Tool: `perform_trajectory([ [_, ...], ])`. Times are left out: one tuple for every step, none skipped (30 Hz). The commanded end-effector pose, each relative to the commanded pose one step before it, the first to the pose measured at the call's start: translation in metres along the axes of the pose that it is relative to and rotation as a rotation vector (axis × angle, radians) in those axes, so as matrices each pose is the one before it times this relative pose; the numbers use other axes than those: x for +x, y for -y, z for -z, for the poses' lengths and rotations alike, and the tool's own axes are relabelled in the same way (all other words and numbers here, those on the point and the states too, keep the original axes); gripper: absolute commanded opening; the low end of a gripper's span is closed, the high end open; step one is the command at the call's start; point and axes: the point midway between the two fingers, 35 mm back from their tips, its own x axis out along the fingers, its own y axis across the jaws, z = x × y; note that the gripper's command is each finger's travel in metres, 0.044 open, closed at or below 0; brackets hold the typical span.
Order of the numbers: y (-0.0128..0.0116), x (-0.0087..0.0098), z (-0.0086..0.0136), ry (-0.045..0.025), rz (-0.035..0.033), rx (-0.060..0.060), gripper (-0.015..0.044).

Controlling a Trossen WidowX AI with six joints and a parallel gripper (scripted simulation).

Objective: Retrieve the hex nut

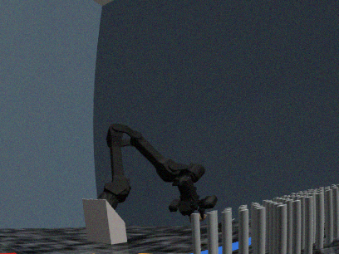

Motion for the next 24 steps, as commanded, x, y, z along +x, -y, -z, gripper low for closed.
perform_trajectory([
  [0.00077,0.00284,-0.00453,0.00337,-0.00121,0.0084,0.0000],
  [0.00024,0.00062,-0.00043,-0.00035,-0.00003,0.0001,0.0000],
  [0.00024,0.00062,-0.00043,-0.00035,-0.00003,0.0001,0.0000],
  [0.00025,0.00061,-0.00043,-0.00035,-0.00003,0.0001,0.0000],
  [0.00025,0.00061,-0.00043,-0.00036,-0.00003,0.0001,0.0000],
  [0.00025,0.00061,-0.00043,-0.00036,-0.00003,0.0001,0.0000],
  [0.00026,0.00061,-0.00043,-0.00037,-0.00003,0.0001,0.0000],
  [0.00026,0.00061,-0.00043,-0.00037,-0.00003,0.0001,0.0000],
  [0.00026,0.00060,-0.00043,-0.00038,-0.00003,0.0002,0.0000],
  [0.00027,0.00060,-0.00043,-0.00038,-0.00003,0.0002,0.0000],
  [0.00027,0.00060,-0.00043,-0.00039,-0.00003,0.0002,0.0000],
  [0.00027,0.00060,-0.00043,-0.00039,-0.00003,0.0002,0.0000],
  [0.00028,0.00059,-0.00043,-0.00040,-0.00003,0.0002,0.0000],
  [0.00028,0.00059,-0.00043,-0.00040,-0.00003,0.0002,0.0000],
  [0.00028,0.00059,-0.00043,-0.00040,-0.00003,0.0002,0.0000],
  [0.00029,0.00058,-0.00043,-0.00041,-0.00003,0.0002,0.0000],
  [0.00029,0.00058,-0.00043,-0.00041,-0.00002,0.0002,0.0000],
  [0.00029,0.00058,-0.00043,-0.00042,-0.00002,0.0002,0.0000],
  [0.00030,0.00058,-0.00043,-0.00042,-0.00002,0.0002,0.0000],
  [0.00030,0.00057,-0.00043,-0.00043,-0.00002,0.0002,0.0000],
  [0.00030,0.00057,-0.00043,-0.00043,-0.00002,0.0002,0.0000],
  [0.00031,0.00057,-0.00043,-0.00044,-0.00002,0.0002,0.0000],
  [0.00031,0.00057,-0.00043,-0.00044,-0.00002,0.0002,0.0000],
  [0.00031,0.00056,-0.00043,-0.00044,-0.00002,0.0002,0.0000],
])
